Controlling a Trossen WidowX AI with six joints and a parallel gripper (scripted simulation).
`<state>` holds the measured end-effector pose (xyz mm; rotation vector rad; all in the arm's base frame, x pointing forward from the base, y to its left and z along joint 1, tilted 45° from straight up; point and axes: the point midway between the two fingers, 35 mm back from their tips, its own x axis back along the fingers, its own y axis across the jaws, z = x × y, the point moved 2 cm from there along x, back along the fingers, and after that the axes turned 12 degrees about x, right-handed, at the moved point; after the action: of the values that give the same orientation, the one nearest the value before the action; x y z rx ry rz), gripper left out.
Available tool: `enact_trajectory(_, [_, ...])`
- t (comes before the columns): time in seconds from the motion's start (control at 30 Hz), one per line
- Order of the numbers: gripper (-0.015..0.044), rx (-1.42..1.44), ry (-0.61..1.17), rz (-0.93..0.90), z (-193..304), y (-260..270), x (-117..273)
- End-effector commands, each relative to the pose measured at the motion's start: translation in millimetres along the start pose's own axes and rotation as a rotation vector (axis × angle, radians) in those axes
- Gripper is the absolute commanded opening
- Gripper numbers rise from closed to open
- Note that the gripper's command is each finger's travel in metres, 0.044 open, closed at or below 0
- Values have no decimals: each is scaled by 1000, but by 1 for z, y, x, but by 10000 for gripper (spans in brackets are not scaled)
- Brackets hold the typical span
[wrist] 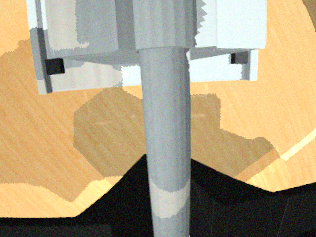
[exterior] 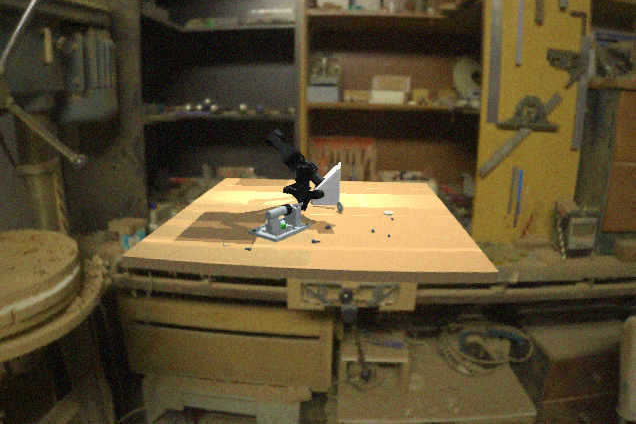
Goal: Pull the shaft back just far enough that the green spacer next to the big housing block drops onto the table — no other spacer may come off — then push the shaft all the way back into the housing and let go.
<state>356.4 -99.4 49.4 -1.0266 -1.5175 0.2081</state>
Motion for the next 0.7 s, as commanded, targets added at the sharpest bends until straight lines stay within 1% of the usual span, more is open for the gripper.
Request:
enact_trajectory(0.0, [0, 1, -4, 3, -3, -1, 0])
enact_trajectory(0.67, [0, 1, -4, 4, -8, -2, 0])
